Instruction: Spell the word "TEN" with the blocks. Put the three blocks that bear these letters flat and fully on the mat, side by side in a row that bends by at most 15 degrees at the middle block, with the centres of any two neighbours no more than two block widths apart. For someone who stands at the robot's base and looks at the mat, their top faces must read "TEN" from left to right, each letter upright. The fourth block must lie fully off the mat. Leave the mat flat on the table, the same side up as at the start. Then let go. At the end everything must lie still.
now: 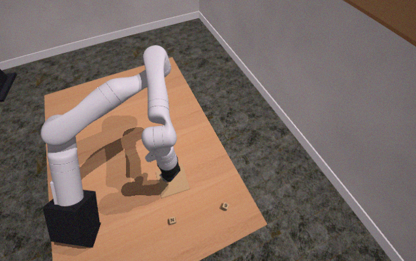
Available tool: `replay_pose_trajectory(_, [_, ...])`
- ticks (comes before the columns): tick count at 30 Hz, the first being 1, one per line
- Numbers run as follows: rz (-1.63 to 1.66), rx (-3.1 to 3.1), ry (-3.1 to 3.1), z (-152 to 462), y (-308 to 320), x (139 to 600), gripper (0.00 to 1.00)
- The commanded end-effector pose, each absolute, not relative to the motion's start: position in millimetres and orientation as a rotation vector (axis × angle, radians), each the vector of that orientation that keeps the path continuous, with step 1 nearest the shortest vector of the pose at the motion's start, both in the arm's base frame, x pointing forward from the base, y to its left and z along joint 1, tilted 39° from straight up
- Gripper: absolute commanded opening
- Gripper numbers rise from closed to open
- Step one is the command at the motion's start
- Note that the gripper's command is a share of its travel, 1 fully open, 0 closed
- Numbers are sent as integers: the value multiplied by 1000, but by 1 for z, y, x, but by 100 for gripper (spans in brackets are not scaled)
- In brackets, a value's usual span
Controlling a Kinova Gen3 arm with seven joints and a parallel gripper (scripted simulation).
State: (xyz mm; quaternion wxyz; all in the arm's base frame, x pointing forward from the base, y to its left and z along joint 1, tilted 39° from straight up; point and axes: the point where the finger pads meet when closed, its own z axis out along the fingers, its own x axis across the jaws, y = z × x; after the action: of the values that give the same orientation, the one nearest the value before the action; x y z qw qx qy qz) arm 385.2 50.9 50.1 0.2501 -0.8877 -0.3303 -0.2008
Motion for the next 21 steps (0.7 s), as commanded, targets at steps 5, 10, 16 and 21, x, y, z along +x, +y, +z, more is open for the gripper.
replay_pose_trajectory(5, [-474,-2474,-684,39,36,385,100])
replay_pose_trajectory(10, [-391,-2511,-421,30,25,387,100])
replay_pose_trajectory(16, [-288,-2524,-99,19,12,389,100])
replay_pose_trajectory(21, [-236,-2516,62,14,5,390,100])
